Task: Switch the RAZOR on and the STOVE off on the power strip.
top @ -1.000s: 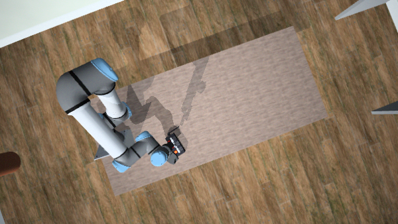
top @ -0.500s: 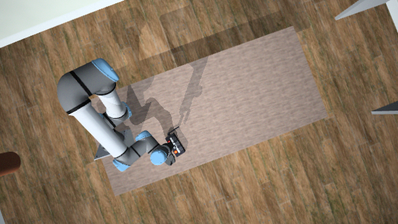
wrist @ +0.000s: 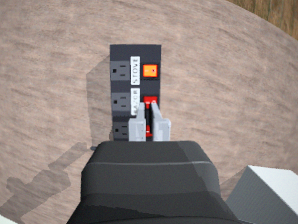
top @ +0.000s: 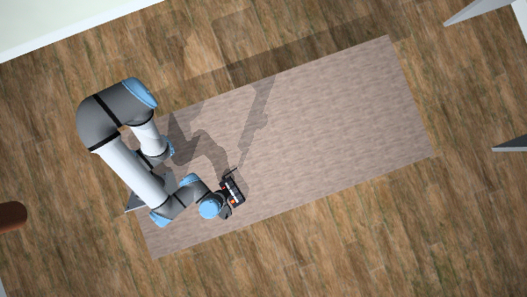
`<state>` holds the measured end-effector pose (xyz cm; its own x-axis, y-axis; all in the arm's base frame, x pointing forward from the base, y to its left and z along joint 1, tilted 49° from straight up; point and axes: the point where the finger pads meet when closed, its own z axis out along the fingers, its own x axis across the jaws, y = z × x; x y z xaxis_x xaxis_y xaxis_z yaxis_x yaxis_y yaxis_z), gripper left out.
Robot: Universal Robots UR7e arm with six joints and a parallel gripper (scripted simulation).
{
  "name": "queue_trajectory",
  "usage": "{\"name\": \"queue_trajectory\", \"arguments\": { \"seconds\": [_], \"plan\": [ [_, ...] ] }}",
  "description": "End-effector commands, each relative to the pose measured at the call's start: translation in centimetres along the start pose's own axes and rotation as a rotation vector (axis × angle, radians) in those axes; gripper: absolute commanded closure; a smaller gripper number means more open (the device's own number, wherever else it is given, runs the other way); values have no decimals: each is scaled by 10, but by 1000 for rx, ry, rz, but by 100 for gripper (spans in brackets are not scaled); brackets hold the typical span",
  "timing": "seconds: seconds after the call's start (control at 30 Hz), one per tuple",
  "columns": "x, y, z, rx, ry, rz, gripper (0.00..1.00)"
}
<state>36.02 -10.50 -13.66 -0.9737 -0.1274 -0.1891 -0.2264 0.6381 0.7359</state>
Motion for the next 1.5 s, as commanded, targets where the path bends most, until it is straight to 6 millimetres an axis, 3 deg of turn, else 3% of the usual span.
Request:
{"name": "queue_trajectory", "arguments": {
  "seconds": [0.0,1.47],
  "plan": [
    [0,0,-1,1,-1,0,100],
    [0,0,8,2,0,0,100]
  ]
}}
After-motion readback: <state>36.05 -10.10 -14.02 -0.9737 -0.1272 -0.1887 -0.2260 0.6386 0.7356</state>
